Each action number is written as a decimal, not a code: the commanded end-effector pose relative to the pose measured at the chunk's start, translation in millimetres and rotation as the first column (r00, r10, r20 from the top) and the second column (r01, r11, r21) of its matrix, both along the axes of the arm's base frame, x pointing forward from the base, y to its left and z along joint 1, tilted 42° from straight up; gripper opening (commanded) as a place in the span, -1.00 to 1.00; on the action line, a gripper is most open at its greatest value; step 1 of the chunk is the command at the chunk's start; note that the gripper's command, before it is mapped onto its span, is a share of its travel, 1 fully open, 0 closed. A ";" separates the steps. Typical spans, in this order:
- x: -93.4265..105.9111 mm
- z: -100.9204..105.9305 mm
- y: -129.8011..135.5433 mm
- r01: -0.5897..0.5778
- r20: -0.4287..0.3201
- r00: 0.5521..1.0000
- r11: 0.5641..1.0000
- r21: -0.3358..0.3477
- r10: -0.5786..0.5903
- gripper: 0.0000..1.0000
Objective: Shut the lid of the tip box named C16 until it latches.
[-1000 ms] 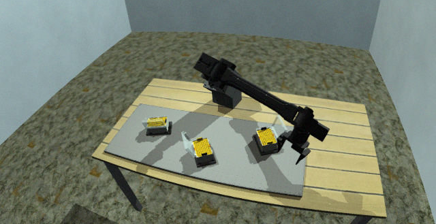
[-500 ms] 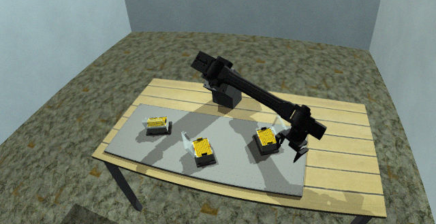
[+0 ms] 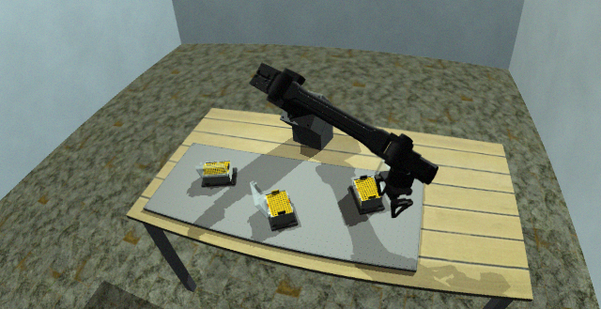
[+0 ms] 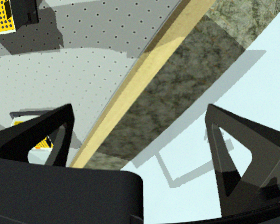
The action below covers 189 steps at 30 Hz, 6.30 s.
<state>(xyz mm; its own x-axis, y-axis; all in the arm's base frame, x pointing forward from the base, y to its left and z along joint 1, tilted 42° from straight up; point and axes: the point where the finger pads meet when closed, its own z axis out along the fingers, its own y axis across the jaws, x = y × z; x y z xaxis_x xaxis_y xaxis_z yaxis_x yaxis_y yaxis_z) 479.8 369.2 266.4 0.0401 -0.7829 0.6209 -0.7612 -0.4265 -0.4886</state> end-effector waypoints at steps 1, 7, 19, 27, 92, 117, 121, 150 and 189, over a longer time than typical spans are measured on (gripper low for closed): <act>-18.8 9.3 4.1 0.068 0.076 0.994 0.987 0.144 -0.079 1.00; -18.9 8.0 -11.8 0.176 0.106 0.971 0.939 0.296 -0.216 1.00; -39.0 2.6 -31.2 0.309 0.102 0.900 0.785 0.537 -0.424 1.00; -51.2 -2.0 -45.8 0.388 0.050 0.813 0.605 0.695 -0.580 1.00; -184.4 -74.6 -123.3 0.061 -0.850 -0.097 -0.855 0.514 -0.518 1.00; -229.2 -114.6 -141.5 -0.262 -0.942 -0.318 -0.945 0.196 -0.107 1.00; -230.3 -115.2 -142.4 -0.261 -0.940 -0.322 -0.944 0.201 -0.112 1.00; -230.4 -115.2 -142.5 -0.260 -0.940 -0.322 -0.944 0.202 -0.113 1.00; -126.3 -249.0 -204.0 -0.253 -0.937 -0.327 -0.944 0.214 -0.125 1.00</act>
<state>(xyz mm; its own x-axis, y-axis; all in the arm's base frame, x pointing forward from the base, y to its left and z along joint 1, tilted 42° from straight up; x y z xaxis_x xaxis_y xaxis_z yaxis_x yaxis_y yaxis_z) 347.1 174.1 33.2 -0.3671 0.9300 -0.0181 0.8049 0.3273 0.4950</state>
